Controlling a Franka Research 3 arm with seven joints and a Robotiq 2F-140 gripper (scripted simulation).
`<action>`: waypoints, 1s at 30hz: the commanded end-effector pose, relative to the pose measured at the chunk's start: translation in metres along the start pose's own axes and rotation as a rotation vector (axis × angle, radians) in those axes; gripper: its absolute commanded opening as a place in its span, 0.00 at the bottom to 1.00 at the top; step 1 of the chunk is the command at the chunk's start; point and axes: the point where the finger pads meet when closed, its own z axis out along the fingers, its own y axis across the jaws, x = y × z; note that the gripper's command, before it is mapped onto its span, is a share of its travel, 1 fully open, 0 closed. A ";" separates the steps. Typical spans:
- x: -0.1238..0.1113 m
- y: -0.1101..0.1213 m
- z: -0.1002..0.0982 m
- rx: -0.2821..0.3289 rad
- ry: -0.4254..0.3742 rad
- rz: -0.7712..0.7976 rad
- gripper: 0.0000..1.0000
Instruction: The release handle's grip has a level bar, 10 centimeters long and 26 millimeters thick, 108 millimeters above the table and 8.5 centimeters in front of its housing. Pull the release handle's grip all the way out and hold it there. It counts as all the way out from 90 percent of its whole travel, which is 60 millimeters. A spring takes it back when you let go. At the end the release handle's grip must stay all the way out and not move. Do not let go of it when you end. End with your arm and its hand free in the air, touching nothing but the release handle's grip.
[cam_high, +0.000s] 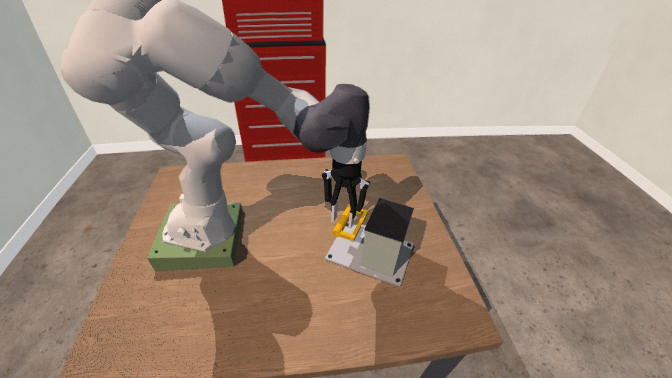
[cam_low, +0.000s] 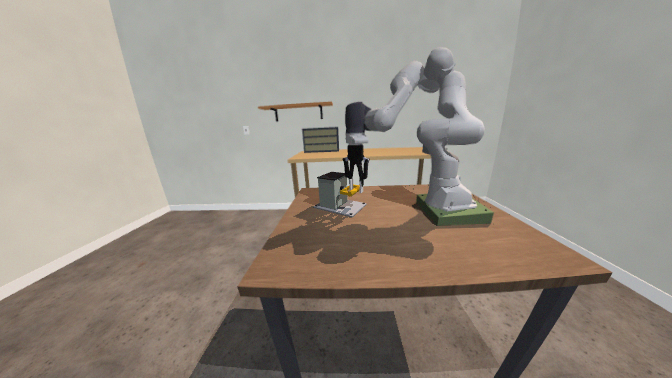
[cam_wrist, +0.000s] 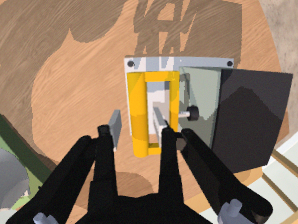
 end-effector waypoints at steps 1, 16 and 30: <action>0.004 0.002 0.004 -0.010 0.009 0.002 0.32; 0.004 0.002 0.020 -0.010 0.009 0.002 0.32; 0.004 0.002 0.023 -0.010 0.009 0.002 0.32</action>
